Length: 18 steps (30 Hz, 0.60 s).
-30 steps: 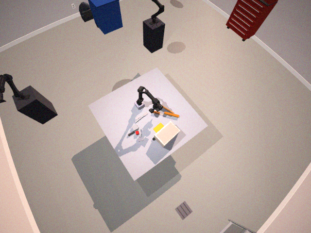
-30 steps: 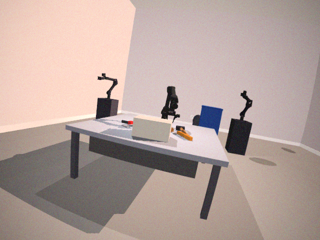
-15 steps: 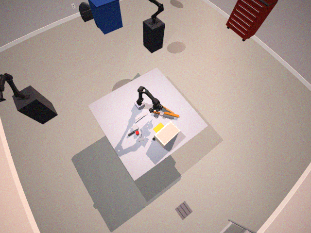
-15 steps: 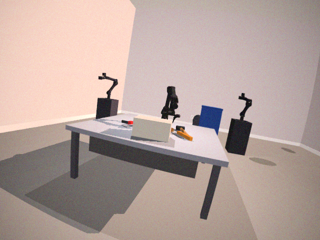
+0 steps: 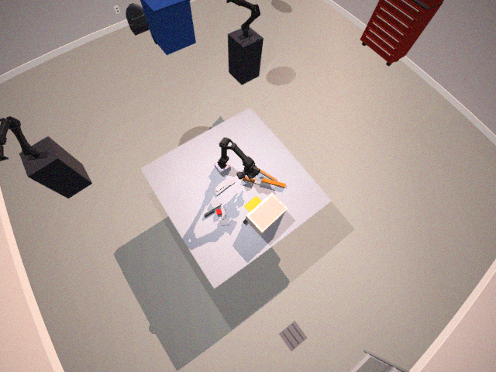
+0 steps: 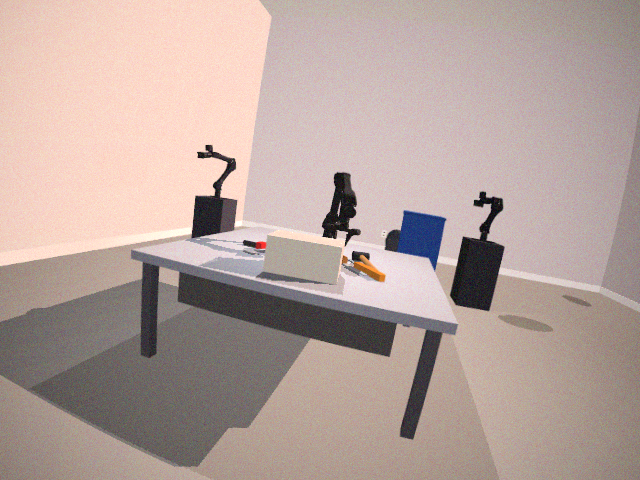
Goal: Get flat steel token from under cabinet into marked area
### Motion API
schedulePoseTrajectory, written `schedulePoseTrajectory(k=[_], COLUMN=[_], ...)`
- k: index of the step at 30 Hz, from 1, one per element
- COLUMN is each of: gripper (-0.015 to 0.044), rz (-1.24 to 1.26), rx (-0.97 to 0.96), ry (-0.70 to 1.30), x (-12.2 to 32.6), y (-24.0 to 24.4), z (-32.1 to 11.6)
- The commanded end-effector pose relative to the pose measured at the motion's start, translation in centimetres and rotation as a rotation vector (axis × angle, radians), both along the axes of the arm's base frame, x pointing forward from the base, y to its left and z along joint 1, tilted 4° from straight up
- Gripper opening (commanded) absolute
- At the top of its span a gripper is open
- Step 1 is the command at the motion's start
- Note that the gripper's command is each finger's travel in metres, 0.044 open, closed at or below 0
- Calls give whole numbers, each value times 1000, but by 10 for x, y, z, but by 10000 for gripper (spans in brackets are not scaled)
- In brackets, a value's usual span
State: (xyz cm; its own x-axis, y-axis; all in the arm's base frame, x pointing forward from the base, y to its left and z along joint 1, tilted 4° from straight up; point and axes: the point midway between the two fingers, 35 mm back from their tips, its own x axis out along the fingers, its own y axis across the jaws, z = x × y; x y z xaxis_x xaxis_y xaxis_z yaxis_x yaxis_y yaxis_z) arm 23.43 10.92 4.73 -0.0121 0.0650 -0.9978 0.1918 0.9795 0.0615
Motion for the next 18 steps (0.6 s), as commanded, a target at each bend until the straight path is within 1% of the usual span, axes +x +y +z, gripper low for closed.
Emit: schedulePoseTrajectory(k=[1, 18], gripper=[270, 270], rz=[-35, -170], rx=[-2, -4], ry=[5, 14], x=[0, 0], y=[0, 0], z=[0, 0])
